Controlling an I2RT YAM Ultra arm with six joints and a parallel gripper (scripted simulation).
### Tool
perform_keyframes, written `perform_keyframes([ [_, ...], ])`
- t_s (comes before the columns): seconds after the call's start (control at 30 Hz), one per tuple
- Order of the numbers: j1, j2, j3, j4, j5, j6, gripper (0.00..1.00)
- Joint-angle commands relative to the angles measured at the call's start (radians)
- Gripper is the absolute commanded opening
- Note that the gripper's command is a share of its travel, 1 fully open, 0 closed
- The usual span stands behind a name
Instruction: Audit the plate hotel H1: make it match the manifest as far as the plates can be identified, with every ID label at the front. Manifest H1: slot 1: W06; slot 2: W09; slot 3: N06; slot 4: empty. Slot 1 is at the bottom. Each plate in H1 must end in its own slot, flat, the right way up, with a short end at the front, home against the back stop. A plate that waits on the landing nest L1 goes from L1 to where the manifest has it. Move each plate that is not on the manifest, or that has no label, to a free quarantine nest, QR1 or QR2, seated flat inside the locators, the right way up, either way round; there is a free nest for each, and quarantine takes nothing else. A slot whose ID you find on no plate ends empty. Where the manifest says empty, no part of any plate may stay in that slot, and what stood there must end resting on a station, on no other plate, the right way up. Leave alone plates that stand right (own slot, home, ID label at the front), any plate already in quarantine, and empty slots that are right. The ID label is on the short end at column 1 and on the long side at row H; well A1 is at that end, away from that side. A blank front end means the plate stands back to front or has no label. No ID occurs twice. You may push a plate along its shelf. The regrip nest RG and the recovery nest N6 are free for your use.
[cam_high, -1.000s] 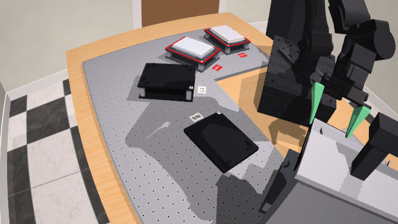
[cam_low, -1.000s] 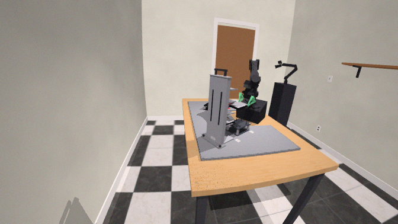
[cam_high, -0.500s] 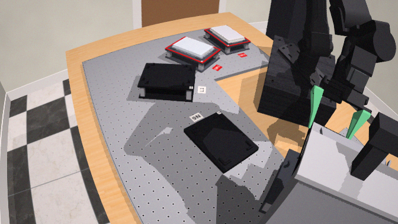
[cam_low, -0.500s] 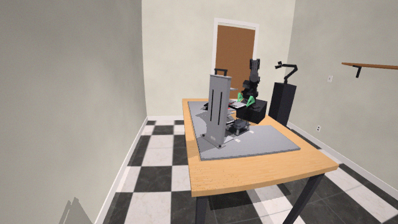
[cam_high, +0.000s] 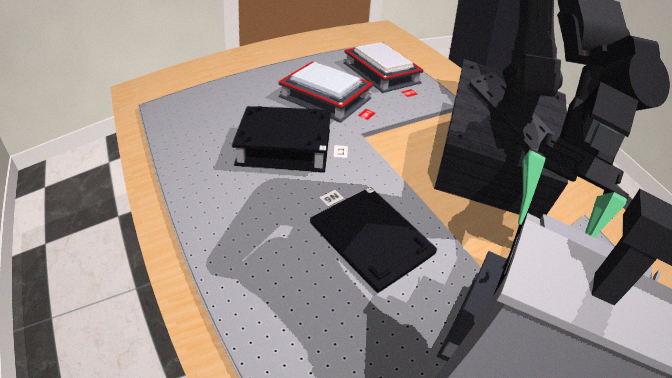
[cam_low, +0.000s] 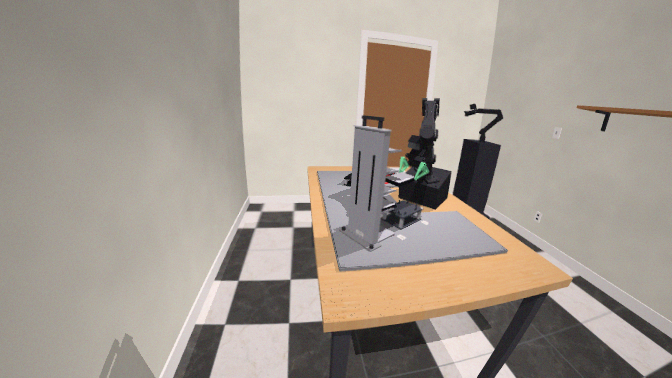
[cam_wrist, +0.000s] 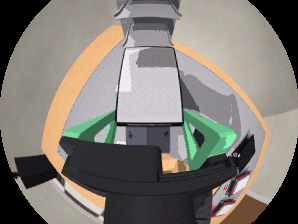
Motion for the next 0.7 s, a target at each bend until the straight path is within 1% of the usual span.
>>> perform_keyframes([
  [0.0, -0.013, 0.019, 0.043, 0.032, -0.010, -0.012, 0.86],
  [0.4, -0.042, 0.066, 0.075, 0.054, -0.034, -0.029, 0.86],
  [0.47, -0.042, 0.066, 0.075, 0.054, -0.034, -0.029, 0.86],
  [0.5, -0.041, 0.054, 0.078, 0.056, -0.036, -0.031, 0.86],
  [0.53, -0.047, 0.075, 0.080, 0.058, -0.038, -0.032, 0.86],
  [0.67, -0.056, 0.091, 0.091, 0.066, -0.045, -0.037, 0.86],
])
